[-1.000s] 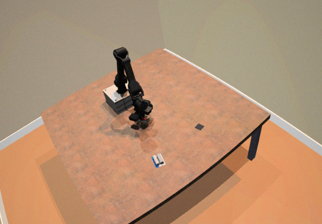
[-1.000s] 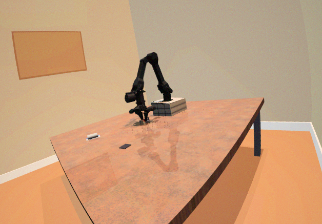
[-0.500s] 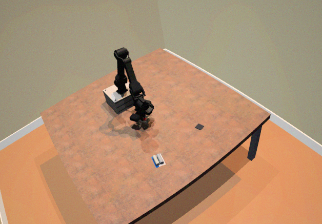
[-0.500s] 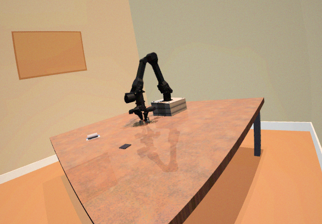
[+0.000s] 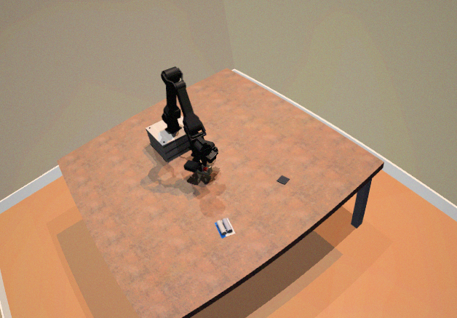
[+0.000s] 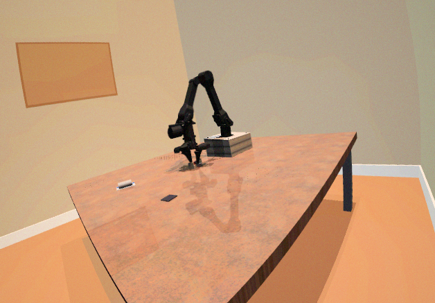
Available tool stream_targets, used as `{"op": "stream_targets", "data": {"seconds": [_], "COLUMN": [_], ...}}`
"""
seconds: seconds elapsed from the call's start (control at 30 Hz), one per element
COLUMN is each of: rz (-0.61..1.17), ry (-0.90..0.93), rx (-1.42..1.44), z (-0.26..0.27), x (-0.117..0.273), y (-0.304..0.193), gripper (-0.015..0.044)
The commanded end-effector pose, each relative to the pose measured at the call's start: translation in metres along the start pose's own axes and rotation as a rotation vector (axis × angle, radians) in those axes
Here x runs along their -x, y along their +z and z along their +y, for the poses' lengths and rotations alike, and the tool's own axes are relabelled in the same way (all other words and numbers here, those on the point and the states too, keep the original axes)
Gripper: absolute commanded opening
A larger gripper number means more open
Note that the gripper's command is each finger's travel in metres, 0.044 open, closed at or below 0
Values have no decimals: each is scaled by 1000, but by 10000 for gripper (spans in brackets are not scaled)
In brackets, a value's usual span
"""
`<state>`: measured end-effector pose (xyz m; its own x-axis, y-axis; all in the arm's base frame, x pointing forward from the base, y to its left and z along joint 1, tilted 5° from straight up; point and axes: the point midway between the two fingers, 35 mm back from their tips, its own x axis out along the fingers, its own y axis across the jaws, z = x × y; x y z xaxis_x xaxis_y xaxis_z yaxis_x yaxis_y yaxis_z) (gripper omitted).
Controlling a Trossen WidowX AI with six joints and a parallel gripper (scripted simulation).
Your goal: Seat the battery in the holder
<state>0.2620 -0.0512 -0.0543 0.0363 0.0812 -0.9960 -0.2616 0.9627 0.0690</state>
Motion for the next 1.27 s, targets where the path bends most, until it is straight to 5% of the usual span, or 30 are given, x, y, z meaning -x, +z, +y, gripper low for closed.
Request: {"op": "stream_targets", "data": {"seconds": [0.0,0.13,0.5,1.23], "rz": [-3,-3,-4,-4], "ry": [-1,-1,-2,-2], "rx": [1,2,2,2], "z": [0,0,0,0], "x": [7,10,82,82], "y": [1,1,3,3], "gripper": [169,169,440,440]}}
